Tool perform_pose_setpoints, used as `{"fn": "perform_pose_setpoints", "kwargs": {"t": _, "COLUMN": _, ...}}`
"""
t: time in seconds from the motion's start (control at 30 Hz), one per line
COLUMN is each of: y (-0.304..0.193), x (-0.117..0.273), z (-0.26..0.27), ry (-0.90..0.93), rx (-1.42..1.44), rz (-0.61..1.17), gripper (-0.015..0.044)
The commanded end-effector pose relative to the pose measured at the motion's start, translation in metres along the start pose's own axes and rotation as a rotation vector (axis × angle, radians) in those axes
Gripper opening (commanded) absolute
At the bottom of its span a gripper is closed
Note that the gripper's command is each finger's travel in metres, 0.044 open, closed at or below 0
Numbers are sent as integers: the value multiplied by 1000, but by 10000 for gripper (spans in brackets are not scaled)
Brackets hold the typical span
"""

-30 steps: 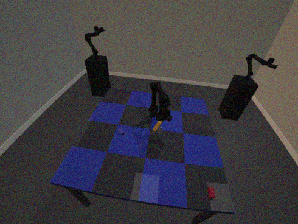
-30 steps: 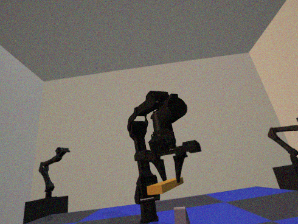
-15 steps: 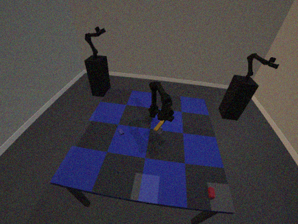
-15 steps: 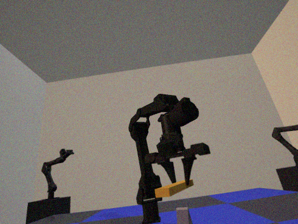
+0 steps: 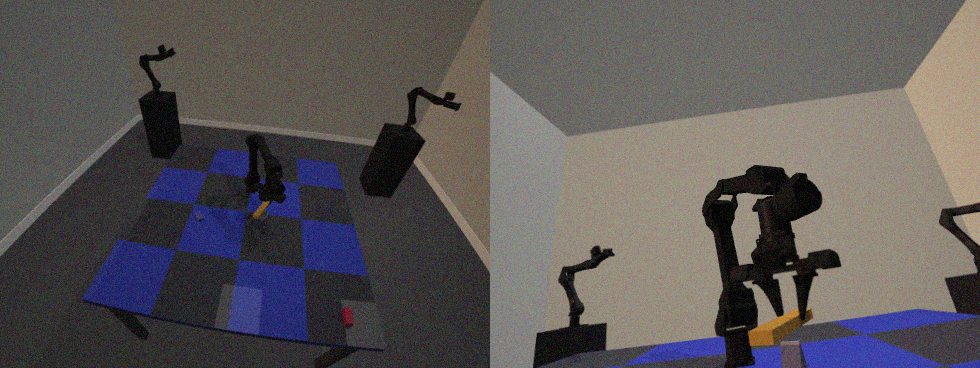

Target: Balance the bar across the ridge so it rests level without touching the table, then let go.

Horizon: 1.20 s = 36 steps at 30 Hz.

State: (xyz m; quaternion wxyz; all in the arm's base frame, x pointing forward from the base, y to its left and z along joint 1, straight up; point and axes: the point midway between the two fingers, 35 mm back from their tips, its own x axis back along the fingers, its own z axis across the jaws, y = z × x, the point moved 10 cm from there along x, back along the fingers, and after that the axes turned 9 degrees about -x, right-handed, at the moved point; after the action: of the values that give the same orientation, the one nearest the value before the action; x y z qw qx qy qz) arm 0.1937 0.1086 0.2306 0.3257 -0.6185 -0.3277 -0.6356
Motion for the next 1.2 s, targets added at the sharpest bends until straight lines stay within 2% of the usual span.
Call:
{"fn": "perform_pose_setpoints", "kwargs": {"t": 0.0, "y": 0, "x": -7, "z": 0, "ry": 2, "rx": -6, "rz": 3, "gripper": 0}}
{"fn": "perform_pose_setpoints", "kwargs": {"t": 1.17, "y": 0, "x": -12, "z": 1, "ry": 2, "rx": -6, "rz": 3, "gripper": 0}}
